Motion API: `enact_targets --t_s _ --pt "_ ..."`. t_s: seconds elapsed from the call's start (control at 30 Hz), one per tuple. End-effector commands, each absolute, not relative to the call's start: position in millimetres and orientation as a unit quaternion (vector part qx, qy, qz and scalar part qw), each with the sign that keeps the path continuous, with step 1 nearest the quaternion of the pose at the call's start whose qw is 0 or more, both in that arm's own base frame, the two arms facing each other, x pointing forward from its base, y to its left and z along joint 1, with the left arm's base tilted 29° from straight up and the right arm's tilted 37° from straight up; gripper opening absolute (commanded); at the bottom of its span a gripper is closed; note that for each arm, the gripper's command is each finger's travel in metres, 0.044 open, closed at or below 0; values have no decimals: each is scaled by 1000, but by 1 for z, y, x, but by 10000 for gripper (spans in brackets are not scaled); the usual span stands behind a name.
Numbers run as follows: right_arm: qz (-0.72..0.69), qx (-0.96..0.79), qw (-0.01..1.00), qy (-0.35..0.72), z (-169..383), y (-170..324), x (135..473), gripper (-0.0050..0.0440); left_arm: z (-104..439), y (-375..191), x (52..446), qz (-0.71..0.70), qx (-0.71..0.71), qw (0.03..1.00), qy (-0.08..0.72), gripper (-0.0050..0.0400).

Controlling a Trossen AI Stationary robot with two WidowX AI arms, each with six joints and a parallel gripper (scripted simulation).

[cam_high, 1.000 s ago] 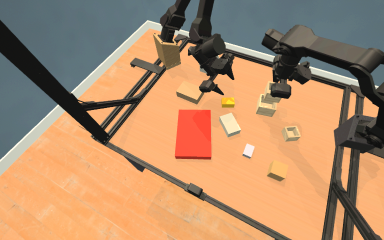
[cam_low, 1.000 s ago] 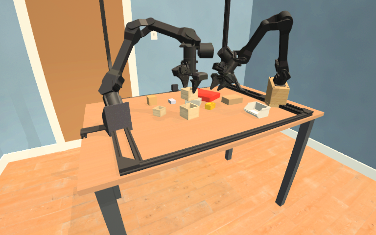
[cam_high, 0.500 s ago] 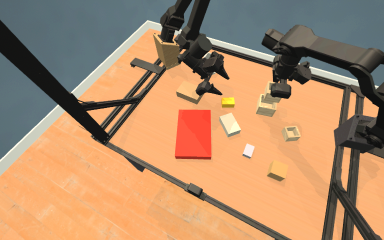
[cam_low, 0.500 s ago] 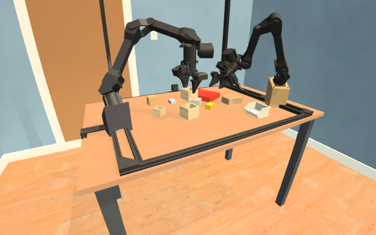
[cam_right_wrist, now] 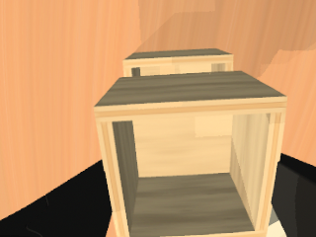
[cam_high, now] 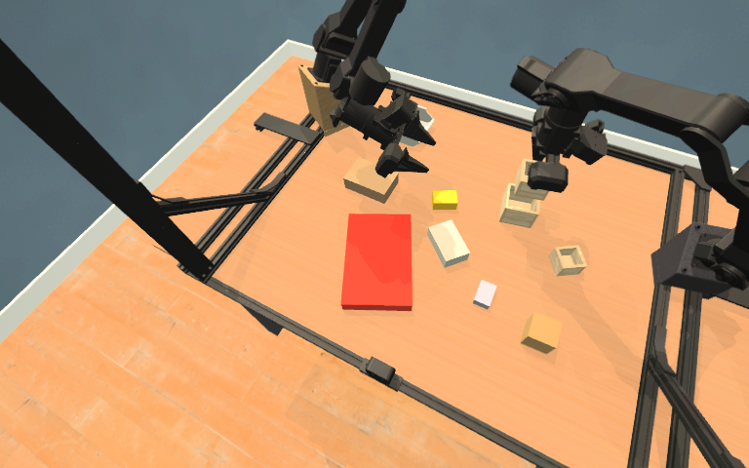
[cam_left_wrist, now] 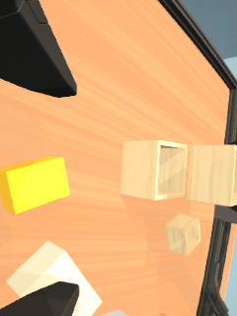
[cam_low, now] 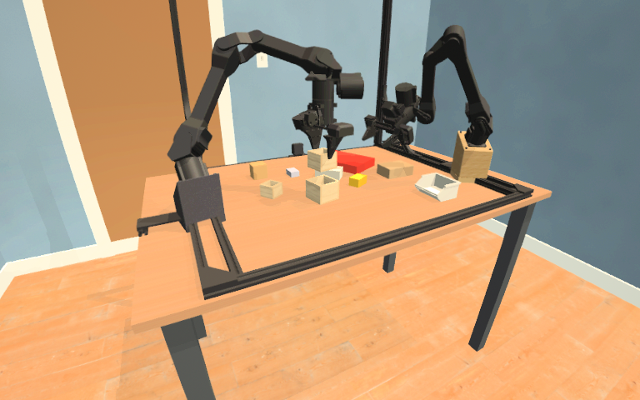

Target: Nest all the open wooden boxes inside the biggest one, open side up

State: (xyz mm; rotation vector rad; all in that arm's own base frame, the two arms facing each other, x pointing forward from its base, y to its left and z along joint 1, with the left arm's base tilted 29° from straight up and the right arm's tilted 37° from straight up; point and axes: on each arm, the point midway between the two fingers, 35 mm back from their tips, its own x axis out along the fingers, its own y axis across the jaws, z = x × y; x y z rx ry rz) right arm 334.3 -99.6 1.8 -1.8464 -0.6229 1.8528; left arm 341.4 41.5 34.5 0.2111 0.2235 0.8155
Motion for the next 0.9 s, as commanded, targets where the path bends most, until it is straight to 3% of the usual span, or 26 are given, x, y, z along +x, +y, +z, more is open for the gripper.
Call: enact_targets --t_s 0.0,0.87 --pt "670 -670 227 -225 2 -100 335 0 34 41 334 401 89 907 93 400" --pt "670 -670 227 -225 -17 -85 335 0 34 41 334 401 89 907 93 400"
